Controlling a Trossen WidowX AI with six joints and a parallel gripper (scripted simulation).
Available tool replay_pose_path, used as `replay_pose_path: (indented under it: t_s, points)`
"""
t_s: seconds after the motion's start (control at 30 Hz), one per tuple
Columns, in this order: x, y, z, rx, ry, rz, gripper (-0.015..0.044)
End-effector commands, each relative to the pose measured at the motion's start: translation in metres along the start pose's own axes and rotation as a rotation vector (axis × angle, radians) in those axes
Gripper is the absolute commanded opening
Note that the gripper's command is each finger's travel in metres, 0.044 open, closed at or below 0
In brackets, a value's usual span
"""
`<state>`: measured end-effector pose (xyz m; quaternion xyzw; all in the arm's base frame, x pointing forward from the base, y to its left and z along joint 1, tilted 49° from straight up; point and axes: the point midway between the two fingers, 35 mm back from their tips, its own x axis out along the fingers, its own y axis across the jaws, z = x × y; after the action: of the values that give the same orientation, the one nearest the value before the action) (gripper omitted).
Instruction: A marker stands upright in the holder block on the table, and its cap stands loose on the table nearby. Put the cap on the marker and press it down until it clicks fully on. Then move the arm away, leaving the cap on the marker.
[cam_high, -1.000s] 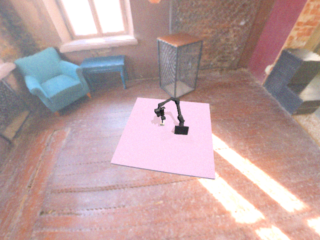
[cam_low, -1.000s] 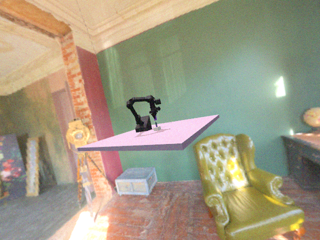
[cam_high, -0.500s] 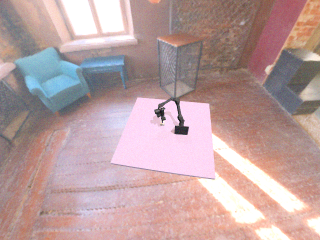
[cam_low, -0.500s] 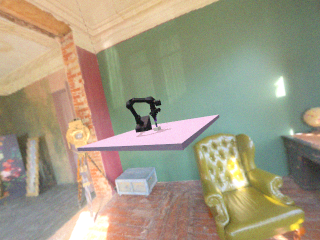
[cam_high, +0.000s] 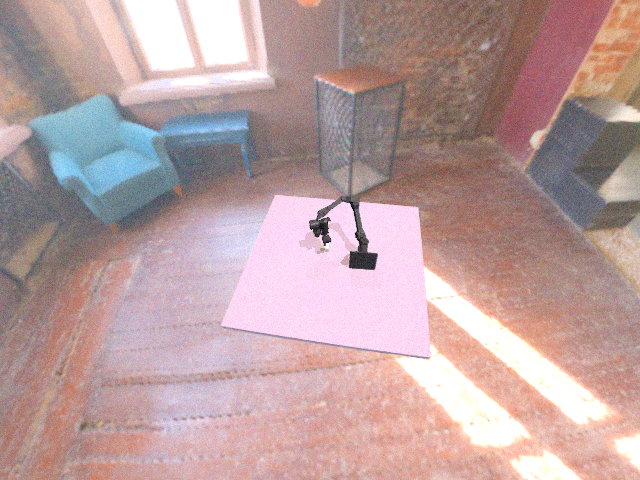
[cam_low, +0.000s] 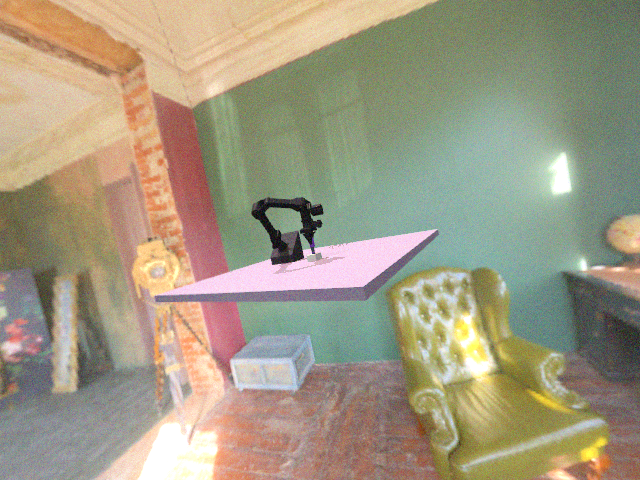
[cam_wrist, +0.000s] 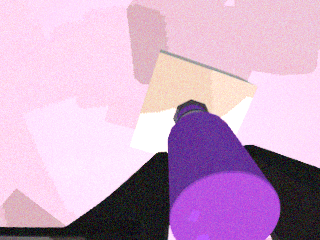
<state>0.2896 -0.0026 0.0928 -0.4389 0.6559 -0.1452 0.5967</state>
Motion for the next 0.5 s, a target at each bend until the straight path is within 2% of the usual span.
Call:
replay_pose_path:
  t_s: [0.0, 0.47]
  points:
    - [0.007, 0.000, 0.000, -0.001, -0.002, -0.001, 0.0000]
    - [0.022, -0.001, -0.002, 0.000, -0.001, -0.004, 0.0000]
